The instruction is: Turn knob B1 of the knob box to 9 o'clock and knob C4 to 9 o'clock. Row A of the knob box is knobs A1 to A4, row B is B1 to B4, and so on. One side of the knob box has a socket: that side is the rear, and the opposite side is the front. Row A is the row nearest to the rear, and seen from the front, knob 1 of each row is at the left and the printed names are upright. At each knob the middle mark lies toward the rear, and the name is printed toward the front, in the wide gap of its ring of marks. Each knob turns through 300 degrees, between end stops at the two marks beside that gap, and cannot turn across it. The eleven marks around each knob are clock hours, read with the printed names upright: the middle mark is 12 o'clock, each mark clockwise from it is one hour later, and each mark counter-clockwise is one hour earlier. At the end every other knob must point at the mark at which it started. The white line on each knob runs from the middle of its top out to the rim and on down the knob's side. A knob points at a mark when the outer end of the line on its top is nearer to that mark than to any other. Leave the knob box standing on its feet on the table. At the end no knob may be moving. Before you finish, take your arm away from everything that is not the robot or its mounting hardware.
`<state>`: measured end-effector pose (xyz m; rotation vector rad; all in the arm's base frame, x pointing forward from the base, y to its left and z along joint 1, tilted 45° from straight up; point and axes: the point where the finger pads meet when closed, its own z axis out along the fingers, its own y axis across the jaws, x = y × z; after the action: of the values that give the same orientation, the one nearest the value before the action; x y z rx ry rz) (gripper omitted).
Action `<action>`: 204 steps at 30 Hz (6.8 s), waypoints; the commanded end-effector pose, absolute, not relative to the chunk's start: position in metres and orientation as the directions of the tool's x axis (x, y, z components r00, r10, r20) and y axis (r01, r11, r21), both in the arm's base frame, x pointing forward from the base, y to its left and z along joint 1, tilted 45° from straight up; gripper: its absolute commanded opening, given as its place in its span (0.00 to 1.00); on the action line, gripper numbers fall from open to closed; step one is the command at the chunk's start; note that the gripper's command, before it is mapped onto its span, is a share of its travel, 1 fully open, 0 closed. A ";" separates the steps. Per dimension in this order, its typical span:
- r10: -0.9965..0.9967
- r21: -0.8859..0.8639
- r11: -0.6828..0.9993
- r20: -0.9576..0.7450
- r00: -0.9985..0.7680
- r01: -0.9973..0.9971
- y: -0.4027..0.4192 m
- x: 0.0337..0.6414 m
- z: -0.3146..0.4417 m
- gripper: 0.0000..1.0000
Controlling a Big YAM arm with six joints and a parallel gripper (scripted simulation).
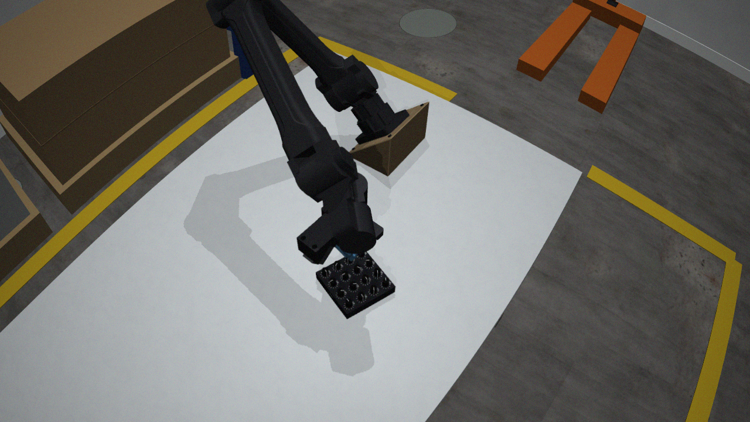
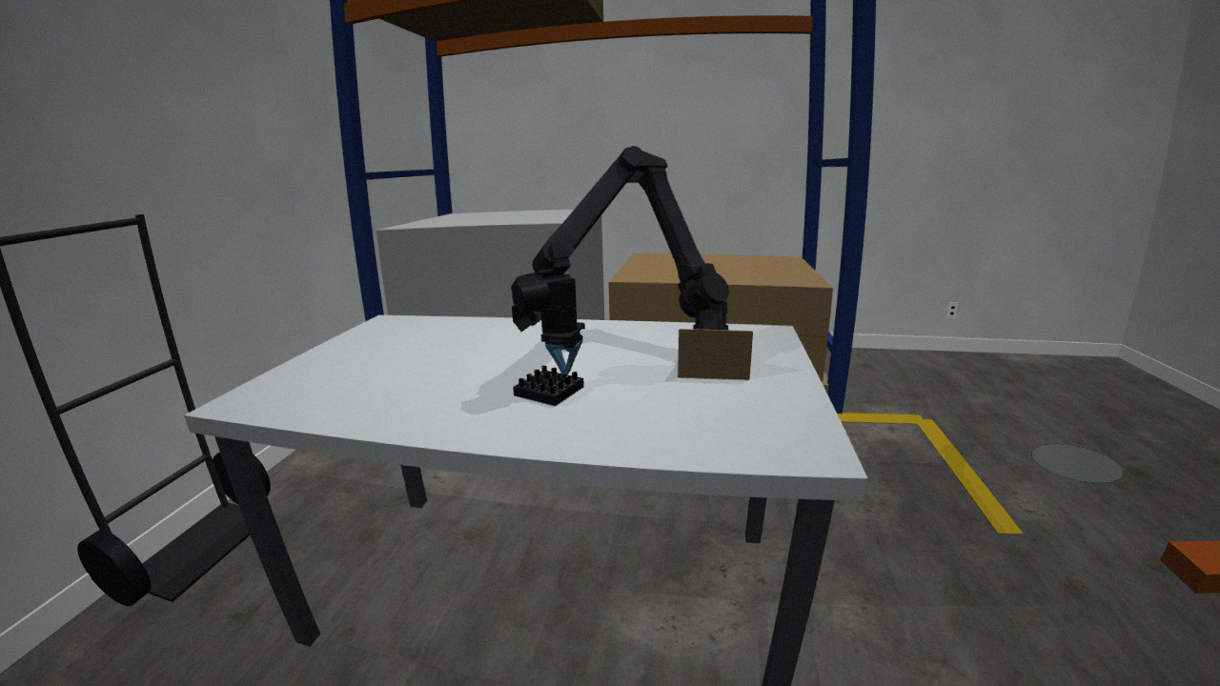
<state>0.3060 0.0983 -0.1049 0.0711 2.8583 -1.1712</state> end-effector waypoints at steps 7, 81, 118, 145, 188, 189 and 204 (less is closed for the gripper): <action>0.019 -0.698 0.714 -0.055 -0.998 0.052 0.097 0.312 -0.106 0.07; -0.608 -0.403 0.386 0.566 -0.557 -0.830 0.098 0.312 -0.107 0.07; -0.618 -0.423 0.385 0.542 -0.570 -0.820 0.112 0.320 -0.097 0.18; -0.612 -0.424 0.399 0.537 -0.581 -0.813 0.135 0.322 -0.075 0.18; -0.613 -0.421 0.404 0.535 -0.582 -0.812 0.221 0.314 0.015 1.00; -0.613 -0.421 0.404 0.535 -0.582 -0.812 0.221 0.314 0.015 1.00; -0.614 -0.419 0.402 0.536 -0.579 -0.814 0.221 0.314 0.015 1.00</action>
<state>0.3006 0.2104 0.0096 -1.5690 2.8657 -1.2057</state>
